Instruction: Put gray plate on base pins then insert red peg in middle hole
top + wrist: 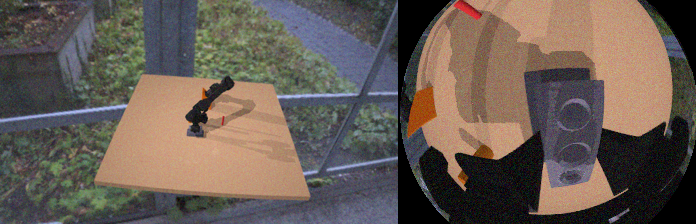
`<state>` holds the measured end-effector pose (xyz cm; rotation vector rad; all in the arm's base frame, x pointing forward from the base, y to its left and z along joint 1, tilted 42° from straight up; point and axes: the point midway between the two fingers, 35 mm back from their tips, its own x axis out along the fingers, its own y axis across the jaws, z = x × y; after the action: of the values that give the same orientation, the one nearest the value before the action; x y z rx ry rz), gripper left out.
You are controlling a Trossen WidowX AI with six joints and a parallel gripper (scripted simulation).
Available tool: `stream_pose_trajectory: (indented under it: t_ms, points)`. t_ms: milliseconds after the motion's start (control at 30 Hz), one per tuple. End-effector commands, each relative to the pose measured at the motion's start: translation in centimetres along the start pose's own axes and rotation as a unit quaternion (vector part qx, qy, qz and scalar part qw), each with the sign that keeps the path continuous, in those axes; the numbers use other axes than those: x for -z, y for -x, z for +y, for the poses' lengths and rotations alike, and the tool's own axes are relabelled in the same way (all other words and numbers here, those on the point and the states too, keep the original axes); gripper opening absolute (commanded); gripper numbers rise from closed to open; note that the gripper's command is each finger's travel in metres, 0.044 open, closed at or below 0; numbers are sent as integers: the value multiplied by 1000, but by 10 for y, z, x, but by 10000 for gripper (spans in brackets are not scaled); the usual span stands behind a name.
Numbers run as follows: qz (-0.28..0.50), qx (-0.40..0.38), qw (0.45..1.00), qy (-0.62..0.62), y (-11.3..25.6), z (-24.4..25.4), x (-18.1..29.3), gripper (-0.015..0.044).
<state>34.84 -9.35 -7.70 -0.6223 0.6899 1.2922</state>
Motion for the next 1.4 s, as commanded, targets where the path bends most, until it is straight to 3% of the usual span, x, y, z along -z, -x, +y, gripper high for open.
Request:
stream_pose_trajectory:
  t_ms: [0,167,367,600,933,1133,1367]
  points:
    - [0,0,1000,1,0,0,0,315]
    - [0,0,1000,1,0,0,0,440]
    - [1,0,1000,0,11,-2,1,440]
    - [0,-2,1000,-3,116,-1,2,440]
    - [-1,-2,1000,-10,118,-4,3,440]
    - [1,-2,970,-244,126,6,-43,440]
    - [2,-1,849,-528,132,29,-99,440]
